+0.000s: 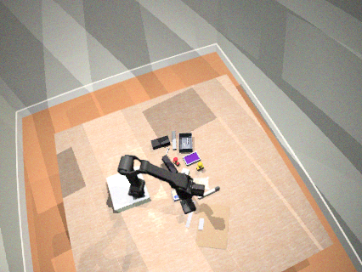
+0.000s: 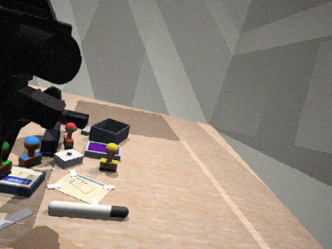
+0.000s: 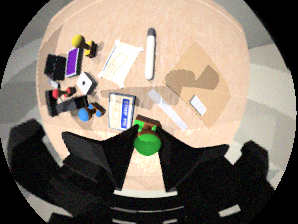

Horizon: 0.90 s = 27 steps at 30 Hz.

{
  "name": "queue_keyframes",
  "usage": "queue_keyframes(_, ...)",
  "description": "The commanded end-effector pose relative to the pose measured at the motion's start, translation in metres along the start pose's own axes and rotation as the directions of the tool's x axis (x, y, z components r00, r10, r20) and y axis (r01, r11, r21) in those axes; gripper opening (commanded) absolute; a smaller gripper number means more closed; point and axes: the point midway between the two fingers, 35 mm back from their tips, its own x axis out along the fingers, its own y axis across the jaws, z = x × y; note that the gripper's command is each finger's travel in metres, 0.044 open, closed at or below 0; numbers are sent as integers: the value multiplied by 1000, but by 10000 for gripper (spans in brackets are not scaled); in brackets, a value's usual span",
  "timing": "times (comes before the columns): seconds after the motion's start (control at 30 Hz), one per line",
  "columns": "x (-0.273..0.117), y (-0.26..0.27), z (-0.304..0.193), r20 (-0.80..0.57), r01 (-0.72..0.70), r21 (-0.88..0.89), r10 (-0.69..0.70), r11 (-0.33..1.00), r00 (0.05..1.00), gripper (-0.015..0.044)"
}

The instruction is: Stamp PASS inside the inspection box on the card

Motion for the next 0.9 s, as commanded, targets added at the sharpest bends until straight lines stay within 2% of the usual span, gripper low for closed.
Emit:
queue_keyframes(0.0,-5,-1,1,10,6,4,-6,1000,1000,0)
queue_keyframes(0.87,-17,1,0,10,5,4,-5,1000,1000,0)
